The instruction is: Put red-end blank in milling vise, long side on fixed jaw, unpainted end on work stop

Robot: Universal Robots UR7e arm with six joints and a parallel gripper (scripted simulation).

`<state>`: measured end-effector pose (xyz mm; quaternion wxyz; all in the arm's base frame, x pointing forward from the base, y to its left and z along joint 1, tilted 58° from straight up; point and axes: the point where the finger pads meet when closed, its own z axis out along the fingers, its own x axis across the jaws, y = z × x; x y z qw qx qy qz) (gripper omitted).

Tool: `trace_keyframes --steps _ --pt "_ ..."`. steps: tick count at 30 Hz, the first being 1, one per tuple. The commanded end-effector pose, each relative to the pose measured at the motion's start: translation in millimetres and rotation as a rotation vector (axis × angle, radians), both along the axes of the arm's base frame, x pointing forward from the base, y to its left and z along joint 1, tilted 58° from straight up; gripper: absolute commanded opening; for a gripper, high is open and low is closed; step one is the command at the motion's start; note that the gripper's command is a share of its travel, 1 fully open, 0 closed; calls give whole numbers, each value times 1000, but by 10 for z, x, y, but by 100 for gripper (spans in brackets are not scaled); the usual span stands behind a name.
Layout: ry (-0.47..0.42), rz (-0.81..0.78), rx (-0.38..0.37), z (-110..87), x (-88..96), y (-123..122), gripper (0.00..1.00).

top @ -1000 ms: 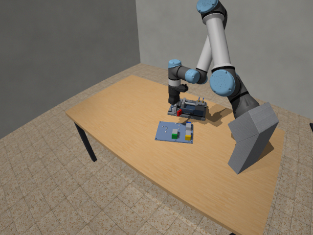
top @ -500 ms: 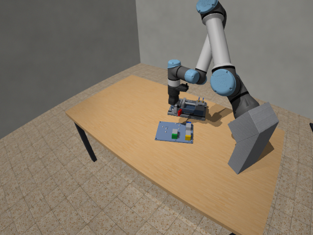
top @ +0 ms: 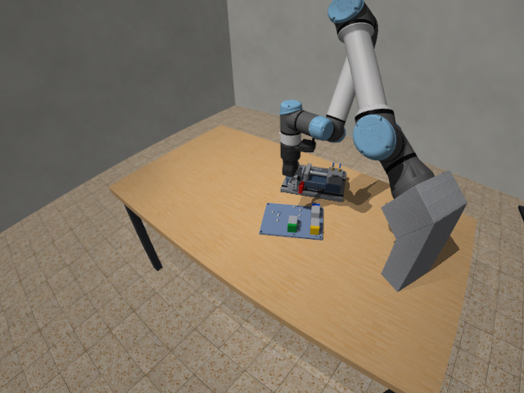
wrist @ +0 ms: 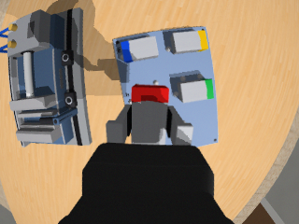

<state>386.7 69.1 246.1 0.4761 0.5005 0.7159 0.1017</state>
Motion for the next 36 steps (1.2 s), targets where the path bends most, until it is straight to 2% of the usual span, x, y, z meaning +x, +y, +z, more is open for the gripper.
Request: trace_keyframes --steps 1,9,14,26,31,36 --pt "25 48 -68 3 -1 0 0" --pt "25 48 -68 3 -1 0 0" --pt "98 164 -242 2 -1 0 0" --pt "98 164 -242 2 -1 0 0" --pt "171 280 -415 2 -1 0 0" --pt "171 280 -415 2 -1 0 0"
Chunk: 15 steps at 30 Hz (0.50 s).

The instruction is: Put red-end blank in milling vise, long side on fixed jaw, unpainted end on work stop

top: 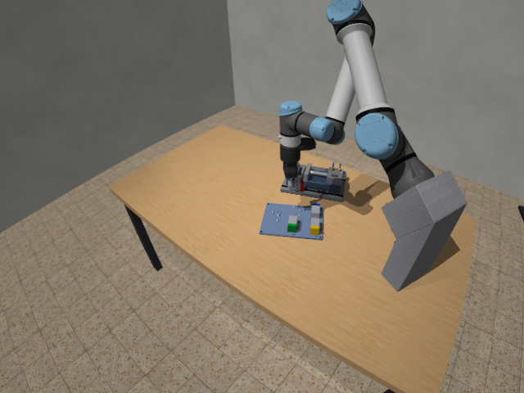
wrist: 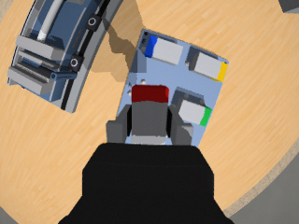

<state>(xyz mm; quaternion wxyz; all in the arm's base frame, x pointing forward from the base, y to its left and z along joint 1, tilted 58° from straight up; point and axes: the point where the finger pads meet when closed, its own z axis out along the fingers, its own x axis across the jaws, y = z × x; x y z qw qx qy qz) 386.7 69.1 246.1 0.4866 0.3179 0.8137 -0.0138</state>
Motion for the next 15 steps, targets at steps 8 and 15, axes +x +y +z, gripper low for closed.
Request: trace_keyframes --steps 8,15 --pt "19 39 -53 3 -1 0 0" --pt "50 92 -130 3 -1 0 0"
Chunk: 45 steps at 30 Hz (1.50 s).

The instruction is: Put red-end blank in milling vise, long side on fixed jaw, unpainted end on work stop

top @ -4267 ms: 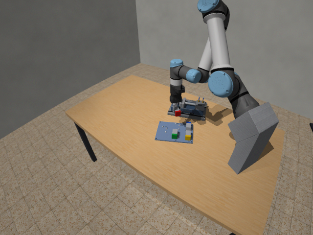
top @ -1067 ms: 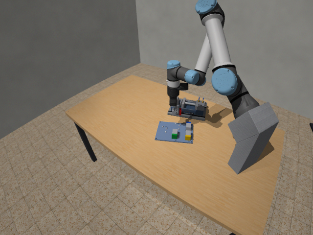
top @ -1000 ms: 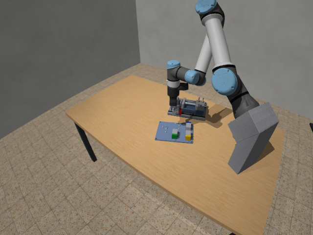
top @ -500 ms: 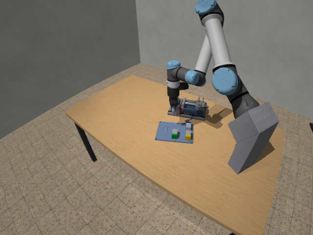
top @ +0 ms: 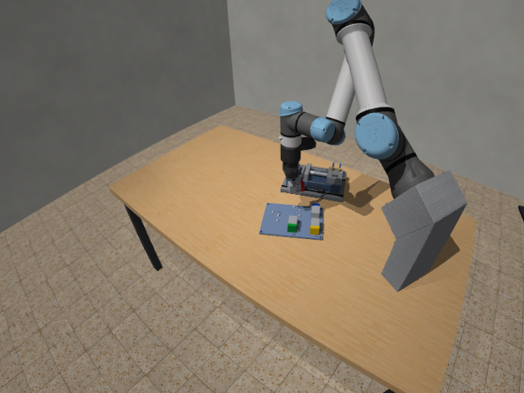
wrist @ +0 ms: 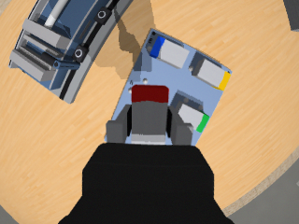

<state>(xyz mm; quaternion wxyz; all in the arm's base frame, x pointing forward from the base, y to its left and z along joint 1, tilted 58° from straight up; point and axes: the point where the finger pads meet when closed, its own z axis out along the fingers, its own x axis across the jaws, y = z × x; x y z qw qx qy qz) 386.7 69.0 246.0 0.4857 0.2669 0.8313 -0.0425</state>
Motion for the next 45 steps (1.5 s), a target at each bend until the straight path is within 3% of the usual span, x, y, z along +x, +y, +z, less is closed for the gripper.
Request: trace_keyframes --steps 1,9,14,26,31,43,45 --pt "12 25 -35 3 0 1 0" --pt "12 25 -35 3 0 1 0" --pt "87 143 -212 4 0 1 0" --pt "87 143 -212 4 0 1 0" --pt "160 258 -386 3 0 1 0" --pt "160 258 -386 3 0 1 0" --pt "188 301 -451 3 0 1 0"
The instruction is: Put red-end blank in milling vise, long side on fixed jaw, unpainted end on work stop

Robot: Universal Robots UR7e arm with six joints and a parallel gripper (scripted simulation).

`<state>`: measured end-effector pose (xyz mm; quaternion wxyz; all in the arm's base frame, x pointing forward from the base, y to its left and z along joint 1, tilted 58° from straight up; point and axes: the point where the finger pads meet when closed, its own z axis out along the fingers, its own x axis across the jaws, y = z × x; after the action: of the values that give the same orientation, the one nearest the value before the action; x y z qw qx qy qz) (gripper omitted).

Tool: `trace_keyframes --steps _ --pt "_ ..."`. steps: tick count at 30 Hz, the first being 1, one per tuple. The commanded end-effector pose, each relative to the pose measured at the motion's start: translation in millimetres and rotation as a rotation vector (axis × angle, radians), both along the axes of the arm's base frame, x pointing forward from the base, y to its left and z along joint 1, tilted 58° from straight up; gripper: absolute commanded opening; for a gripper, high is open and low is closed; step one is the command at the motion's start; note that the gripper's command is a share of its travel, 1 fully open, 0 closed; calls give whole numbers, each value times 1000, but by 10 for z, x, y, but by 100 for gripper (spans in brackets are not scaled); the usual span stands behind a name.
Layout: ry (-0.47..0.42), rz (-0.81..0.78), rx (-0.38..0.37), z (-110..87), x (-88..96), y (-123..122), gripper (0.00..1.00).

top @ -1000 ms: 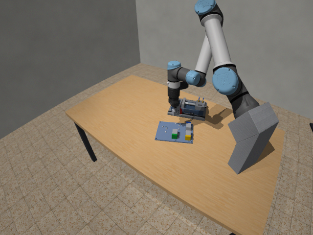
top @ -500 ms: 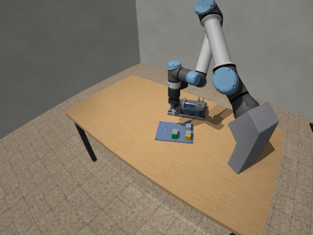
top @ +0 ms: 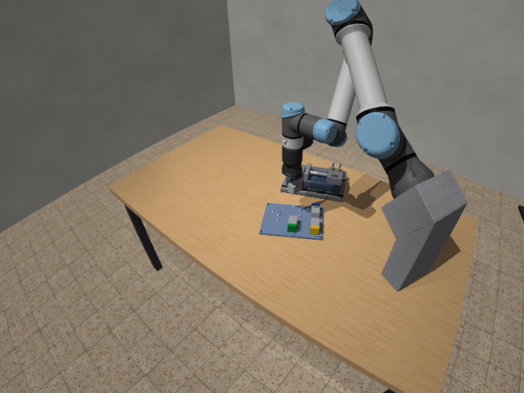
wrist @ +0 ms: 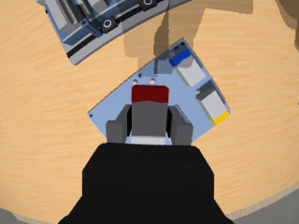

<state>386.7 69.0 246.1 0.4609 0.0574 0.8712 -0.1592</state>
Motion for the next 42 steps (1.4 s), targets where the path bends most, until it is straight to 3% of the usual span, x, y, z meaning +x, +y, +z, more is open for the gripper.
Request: trace_keyframes --steps 1,3,15,20,32,37,42 --pt "42 69 -102 3 0 1 0" --pt "72 117 -174 3 0 1 0" --pt "72 117 -174 3 0 1 0" --pt "144 234 -348 3 0 1 0" --pt "144 234 -348 3 0 1 0" --pt "181 294 -437 3 0 1 0" --pt "181 294 -437 3 0 1 0"
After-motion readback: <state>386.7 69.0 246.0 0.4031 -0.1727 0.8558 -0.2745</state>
